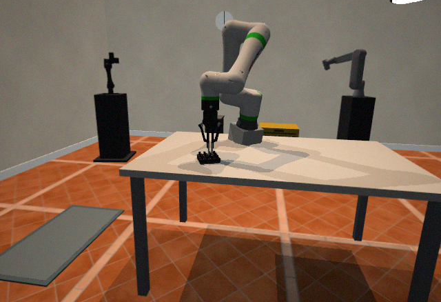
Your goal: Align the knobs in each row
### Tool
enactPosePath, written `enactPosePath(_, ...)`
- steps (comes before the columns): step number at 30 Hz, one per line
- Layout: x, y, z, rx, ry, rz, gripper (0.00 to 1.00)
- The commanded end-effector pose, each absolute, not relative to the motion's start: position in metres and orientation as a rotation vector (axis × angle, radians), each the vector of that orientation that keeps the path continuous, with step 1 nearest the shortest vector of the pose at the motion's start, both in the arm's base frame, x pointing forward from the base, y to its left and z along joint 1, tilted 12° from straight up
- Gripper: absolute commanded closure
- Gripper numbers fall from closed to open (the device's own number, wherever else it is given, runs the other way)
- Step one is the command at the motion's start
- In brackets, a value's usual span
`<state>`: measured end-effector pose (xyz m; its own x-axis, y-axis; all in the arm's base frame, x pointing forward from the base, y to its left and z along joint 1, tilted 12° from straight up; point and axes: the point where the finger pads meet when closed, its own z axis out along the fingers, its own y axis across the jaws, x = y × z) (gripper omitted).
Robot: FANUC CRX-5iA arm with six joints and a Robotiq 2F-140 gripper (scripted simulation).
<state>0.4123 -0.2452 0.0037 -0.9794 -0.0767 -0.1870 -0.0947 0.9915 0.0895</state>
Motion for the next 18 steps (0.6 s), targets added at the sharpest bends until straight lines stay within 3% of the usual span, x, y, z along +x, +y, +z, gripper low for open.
enactPosePath(1,0.4125,-0.2453,0.0038,-0.013,2.960,0.148,0.95)
enactPosePath(17,0.4125,-0.2453,0.0038,0.008,2.961,0.150,0.95)
enactPosePath(18,0.4125,-0.2453,0.0038,0.008,2.961,0.150,0.88)
